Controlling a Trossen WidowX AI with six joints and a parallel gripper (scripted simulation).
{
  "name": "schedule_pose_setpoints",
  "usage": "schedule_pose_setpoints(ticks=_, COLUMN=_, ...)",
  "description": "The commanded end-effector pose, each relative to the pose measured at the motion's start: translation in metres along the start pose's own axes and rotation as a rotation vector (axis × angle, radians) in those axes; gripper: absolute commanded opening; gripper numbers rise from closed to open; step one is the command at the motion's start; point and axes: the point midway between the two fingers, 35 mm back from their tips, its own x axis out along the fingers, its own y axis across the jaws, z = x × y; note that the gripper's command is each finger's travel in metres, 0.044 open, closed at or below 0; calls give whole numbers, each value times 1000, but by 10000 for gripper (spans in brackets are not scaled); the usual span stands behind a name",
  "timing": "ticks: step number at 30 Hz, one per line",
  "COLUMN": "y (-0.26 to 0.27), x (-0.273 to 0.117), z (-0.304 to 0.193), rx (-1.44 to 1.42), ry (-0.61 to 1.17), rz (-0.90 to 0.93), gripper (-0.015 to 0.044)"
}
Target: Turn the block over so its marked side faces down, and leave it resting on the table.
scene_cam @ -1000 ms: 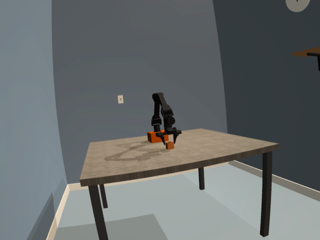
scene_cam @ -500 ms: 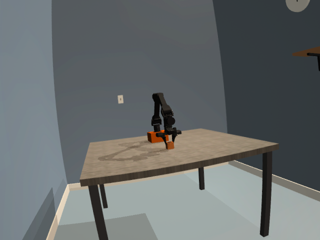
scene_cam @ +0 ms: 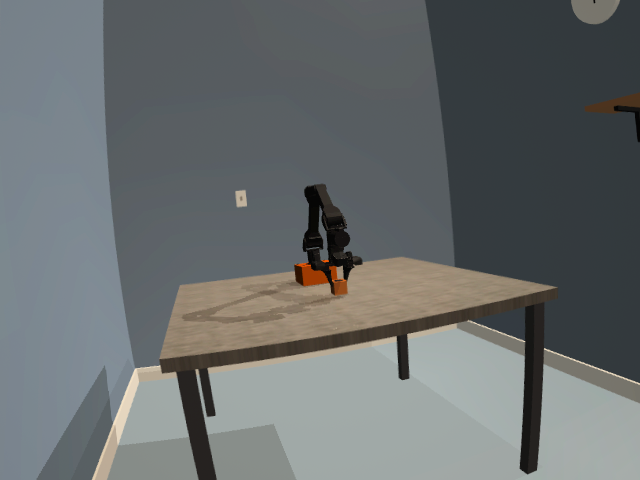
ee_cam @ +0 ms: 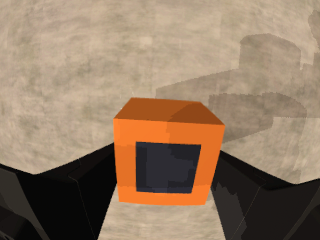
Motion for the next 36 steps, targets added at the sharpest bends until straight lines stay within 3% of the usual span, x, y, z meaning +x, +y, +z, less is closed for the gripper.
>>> schedule_pose_setpoints(ticks=1, y=-1, x=-14, z=4, rx=-3, ry=-24, rz=-3, gripper=0)
schedule_pose_setpoints(ticks=36, y=0, x=-5, z=2, rx=-4, ry=-477, rz=-1, gripper=0)
